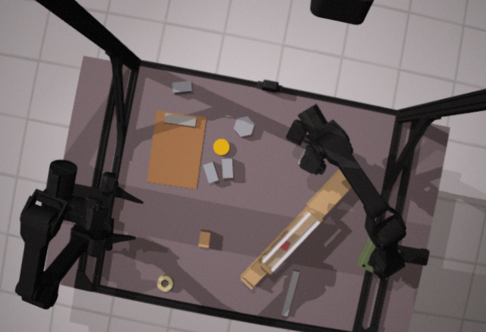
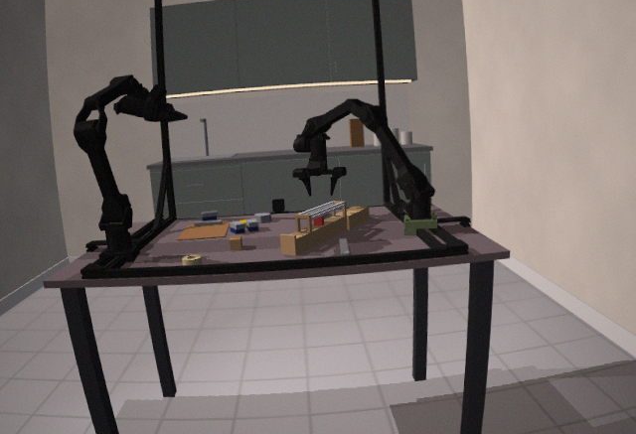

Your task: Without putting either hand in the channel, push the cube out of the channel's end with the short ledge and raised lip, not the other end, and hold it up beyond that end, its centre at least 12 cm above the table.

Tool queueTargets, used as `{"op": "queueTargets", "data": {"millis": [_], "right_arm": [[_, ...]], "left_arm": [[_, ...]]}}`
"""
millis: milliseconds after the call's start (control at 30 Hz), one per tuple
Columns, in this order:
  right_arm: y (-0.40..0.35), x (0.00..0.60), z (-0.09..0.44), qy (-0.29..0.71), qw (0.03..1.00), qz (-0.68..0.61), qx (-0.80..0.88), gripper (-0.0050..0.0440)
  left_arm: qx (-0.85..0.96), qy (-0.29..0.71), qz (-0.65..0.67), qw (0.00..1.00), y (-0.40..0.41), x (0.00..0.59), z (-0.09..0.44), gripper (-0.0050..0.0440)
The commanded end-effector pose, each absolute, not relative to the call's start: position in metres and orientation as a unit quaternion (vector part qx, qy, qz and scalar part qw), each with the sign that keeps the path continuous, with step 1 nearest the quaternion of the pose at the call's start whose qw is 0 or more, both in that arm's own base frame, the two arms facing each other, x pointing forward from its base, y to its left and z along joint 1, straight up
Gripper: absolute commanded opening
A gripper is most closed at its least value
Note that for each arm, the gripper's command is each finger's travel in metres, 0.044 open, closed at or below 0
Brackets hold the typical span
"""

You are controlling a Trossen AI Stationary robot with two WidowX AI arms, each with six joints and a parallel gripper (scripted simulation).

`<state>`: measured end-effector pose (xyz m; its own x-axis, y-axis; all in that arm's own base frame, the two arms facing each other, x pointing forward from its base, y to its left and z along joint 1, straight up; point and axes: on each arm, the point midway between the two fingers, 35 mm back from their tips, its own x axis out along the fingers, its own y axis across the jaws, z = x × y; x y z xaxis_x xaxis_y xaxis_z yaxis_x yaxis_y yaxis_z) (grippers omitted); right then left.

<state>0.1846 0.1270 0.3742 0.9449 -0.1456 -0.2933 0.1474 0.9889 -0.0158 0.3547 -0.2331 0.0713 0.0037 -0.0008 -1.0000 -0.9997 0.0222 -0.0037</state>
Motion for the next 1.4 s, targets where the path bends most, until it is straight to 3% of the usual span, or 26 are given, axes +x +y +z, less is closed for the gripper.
{"op": "queueTargets", "data": {"millis": [0, 167, 1367], "right_arm": [[0.127, 0.184, 0.377, 0.144, 0.987, -0.074, 0.005, 0.0400], [0.127, 0.184, 0.377, 0.144, 0.987, -0.074, 0.005, 0.0400], [0.127, 0.184, 0.377, 0.144, 0.987, -0.074, 0.005, 0.0400]], "left_arm": [[-0.495, 0.505, 0.495, 0.505, -0.233, 0.354, 0.058, 0.0304], [-0.495, 0.505, 0.495, 0.505, -0.233, 0.354, 0.057, 0.0200], [-0.495, 0.505, 0.495, 0.505, -0.234, 0.355, 0.017, 0.0200]]}}
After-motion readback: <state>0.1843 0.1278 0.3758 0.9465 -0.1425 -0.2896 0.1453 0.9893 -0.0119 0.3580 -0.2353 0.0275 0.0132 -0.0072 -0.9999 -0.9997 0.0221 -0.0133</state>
